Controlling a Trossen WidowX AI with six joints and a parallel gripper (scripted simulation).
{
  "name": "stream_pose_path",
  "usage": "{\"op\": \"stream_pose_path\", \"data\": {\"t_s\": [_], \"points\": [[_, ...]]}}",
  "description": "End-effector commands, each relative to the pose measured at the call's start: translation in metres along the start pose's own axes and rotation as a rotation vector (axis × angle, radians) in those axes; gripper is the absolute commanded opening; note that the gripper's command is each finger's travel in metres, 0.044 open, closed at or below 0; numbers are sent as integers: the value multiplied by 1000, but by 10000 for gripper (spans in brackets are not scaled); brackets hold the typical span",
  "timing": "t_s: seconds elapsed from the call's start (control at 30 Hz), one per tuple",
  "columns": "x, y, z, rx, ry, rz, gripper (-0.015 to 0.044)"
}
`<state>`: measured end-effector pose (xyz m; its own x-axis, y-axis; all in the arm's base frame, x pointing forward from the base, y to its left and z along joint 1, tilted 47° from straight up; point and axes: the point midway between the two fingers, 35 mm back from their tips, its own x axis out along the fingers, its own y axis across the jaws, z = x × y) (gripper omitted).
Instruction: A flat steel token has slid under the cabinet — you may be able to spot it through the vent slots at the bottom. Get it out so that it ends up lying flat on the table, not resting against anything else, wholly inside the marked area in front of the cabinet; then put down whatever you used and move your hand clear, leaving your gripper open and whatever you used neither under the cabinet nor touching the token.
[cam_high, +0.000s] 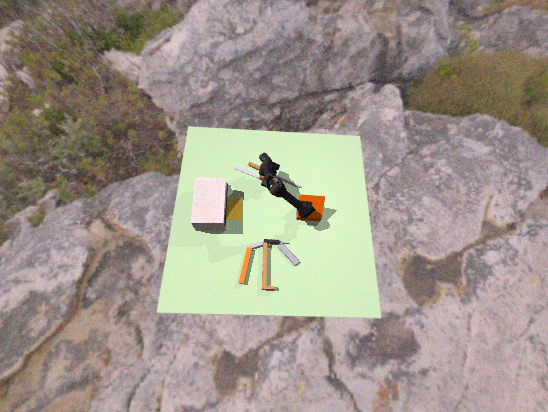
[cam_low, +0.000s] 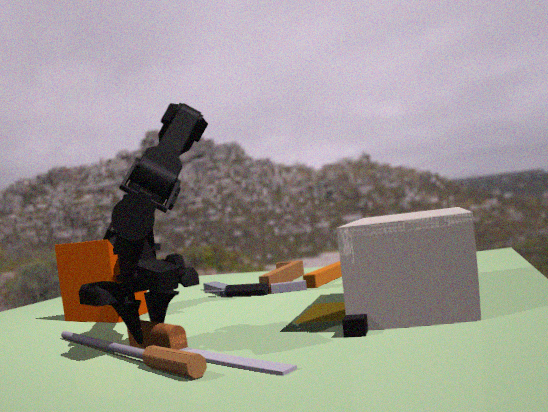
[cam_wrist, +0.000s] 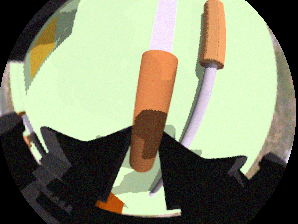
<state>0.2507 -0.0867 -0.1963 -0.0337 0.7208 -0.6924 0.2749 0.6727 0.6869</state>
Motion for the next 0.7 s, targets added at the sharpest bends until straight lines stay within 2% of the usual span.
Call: {"op": "stream_pose_path", "data": {"t_s": [0.0,0.67], "points": [[-1,0,1,-45,-3,-1,0],[-1,0,2,-203,-3,-2,0]]}}
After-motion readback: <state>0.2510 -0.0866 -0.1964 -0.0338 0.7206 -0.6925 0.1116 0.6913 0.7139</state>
